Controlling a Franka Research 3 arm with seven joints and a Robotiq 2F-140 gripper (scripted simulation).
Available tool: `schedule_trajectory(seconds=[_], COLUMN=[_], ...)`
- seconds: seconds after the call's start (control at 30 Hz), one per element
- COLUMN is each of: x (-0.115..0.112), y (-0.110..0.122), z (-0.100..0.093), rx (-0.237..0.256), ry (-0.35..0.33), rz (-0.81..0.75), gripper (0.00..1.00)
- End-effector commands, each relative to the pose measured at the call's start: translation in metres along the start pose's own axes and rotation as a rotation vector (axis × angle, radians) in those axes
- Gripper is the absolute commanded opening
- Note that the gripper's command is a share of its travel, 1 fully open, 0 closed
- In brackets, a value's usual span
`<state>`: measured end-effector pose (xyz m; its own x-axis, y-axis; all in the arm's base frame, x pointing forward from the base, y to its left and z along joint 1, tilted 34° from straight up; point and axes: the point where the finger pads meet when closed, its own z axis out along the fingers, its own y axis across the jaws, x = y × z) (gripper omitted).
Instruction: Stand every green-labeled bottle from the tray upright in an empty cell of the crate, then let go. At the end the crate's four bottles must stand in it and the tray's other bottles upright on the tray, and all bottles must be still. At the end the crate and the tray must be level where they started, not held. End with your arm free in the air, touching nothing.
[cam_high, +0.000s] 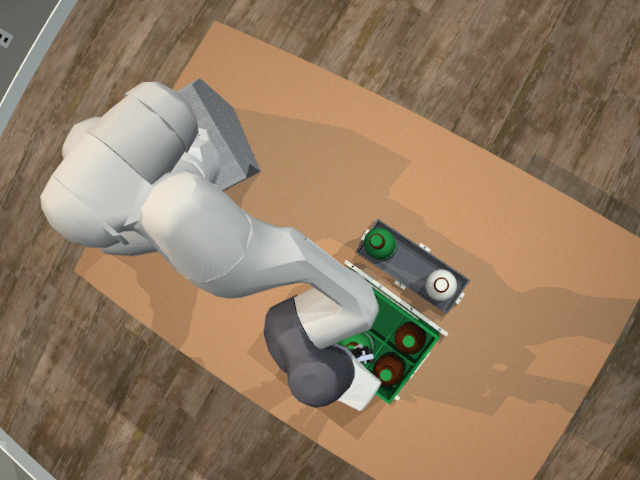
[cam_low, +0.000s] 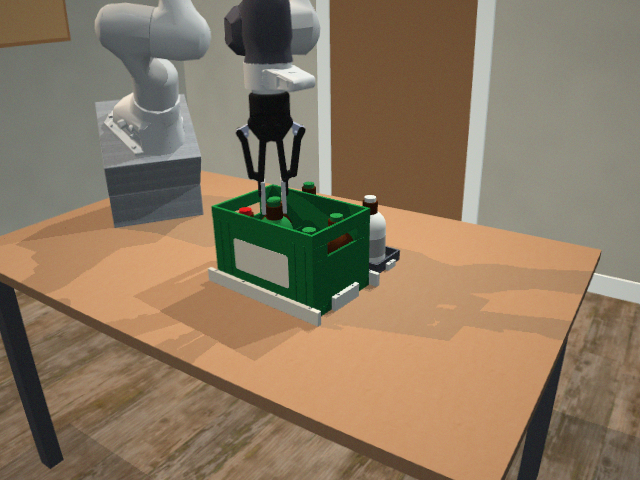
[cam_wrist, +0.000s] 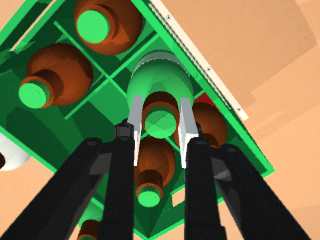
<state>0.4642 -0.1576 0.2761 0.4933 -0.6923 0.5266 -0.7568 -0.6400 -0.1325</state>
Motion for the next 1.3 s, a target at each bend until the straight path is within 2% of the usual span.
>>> schedule_trajectory(seconds=[0.0,0.6,1.27], x=[0.004,0.005,0.005], y=[-0.002,-0.002,-0.002], z=[0.002,0.016,0.017], rx=[0.005,0.005,0.005], ry=[0.014,0.014,0.014], rz=[-0.004,-0.004,-0.004], gripper=[0.00,0.00,0.00])
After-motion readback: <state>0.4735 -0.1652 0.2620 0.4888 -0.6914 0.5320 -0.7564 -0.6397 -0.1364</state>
